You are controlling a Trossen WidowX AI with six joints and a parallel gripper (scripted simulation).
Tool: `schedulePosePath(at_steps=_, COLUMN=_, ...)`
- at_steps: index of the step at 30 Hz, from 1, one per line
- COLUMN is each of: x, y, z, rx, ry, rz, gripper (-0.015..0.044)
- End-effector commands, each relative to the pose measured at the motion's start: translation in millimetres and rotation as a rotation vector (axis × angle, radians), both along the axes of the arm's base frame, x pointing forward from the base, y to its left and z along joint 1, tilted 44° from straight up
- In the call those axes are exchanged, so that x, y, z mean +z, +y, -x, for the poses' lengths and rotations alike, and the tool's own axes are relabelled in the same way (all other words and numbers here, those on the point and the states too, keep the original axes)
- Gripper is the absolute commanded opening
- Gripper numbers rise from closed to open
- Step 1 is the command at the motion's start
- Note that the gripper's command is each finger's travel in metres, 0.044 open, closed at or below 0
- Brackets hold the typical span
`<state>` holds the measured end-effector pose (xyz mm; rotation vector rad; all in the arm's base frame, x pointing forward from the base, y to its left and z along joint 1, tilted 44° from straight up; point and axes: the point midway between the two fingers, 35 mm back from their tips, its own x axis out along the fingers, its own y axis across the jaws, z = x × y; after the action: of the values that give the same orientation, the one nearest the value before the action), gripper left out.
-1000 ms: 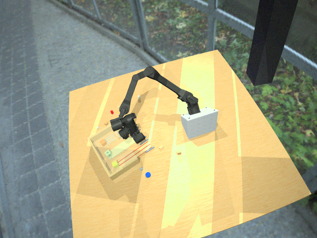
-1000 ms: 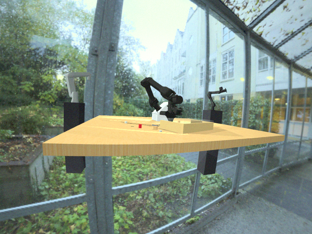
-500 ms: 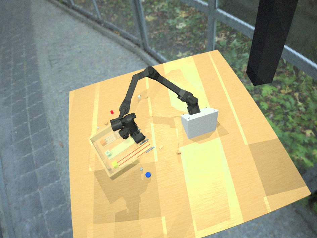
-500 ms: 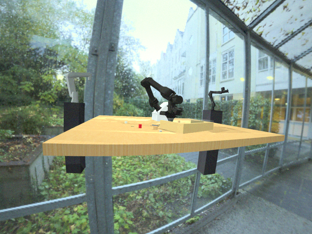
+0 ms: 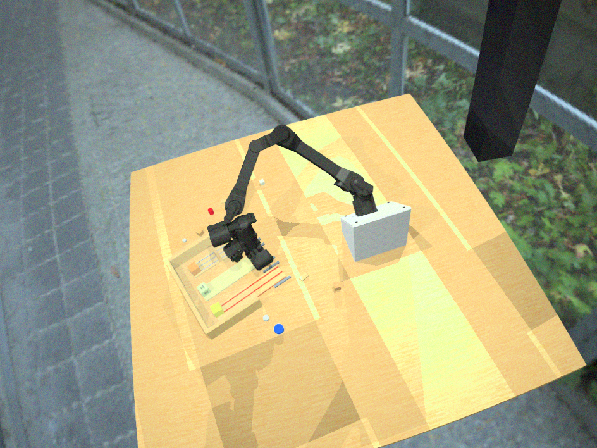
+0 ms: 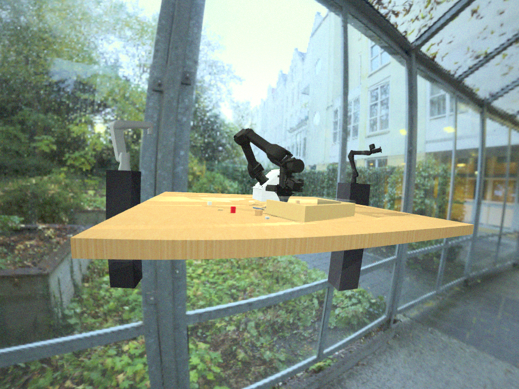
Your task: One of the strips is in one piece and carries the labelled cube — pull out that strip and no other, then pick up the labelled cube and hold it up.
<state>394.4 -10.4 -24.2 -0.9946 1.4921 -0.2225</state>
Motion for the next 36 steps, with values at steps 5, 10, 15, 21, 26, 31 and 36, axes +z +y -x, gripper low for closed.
schedulePosePath(at_steps=5, x=-2.5, y=-2.6, z=0.0, rx=0.001, ry=0.007, rz=0.004, gripper=0.0)
schedulePosePath(at_steps=10, x=-2.9, y=-2.9, z=-0.3, rx=0.001, ry=0.007, rz=0.004, gripper=0.0)
schedulePosePath(at_steps=15, x=-3.2, y=-3.2, z=-0.6, rx=0.001, ry=0.007, rz=0.004, gripper=0.0)
schedulePosePath(at_steps=21, x=-3.7, y=-3.5, z=-1.0, rx=0.001, ry=0.007, rz=0.004, gripper=0.0)
schedulePosePath(at_steps=26, x=-4.0, y=-3.7, z=-1.5, rx=0.001, ry=0.007, rz=0.004, gripper=0.0)
schedulePosePath(at_steps=31, x=-4.4, y=-3.9, z=-2.1, rx=0.001, ry=0.007, rz=0.004, gripper=0.0)
schedulePosePath(at_steps=36, x=-4.2, y=-4.8, z=-0.6, rx=0.001, ry=0.007, rz=0.004, gripper=0.0)
